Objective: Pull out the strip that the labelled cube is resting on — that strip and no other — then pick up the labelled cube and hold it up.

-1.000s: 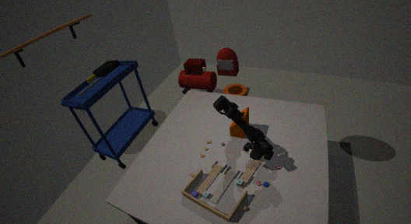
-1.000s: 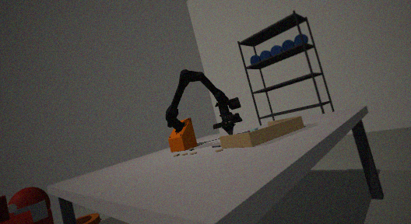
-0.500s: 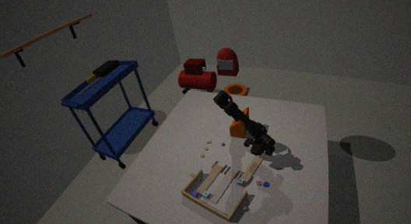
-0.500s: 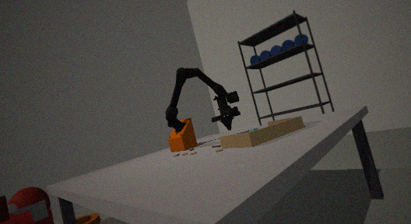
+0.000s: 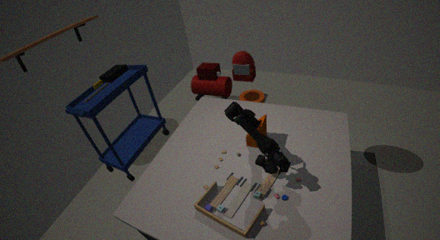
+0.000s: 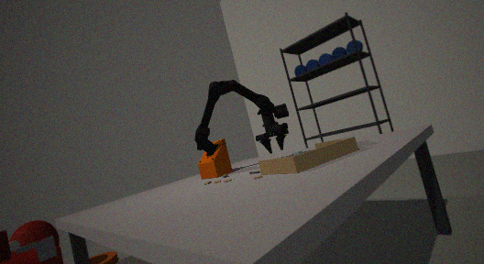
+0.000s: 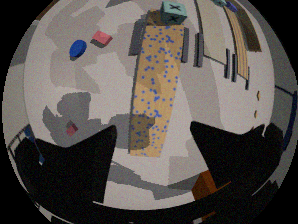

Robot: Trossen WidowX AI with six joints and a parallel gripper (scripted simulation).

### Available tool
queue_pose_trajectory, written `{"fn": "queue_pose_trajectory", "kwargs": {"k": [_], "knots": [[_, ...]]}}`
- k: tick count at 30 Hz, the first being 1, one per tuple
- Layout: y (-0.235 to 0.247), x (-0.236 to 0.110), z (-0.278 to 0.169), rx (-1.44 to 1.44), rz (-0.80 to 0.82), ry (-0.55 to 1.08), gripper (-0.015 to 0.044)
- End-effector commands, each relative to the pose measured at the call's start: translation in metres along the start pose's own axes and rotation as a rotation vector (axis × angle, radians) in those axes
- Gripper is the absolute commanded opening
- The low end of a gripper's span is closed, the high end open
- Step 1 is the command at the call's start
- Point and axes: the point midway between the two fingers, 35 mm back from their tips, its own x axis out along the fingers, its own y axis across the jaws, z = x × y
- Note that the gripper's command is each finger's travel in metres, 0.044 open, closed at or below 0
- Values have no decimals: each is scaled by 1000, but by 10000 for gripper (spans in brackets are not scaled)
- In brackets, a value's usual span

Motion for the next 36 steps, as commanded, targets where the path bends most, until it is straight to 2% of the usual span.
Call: {"fn": "queue_pose_trajectory", "kwargs": {"k": [1, 35, 36], "knots": [[-3, -1, 14, -3, -3, -2, 440], [-32, -16, 153, 1, -5, -6, 440], [-32, -16, 153, 1, -5, -6, 414]]}}
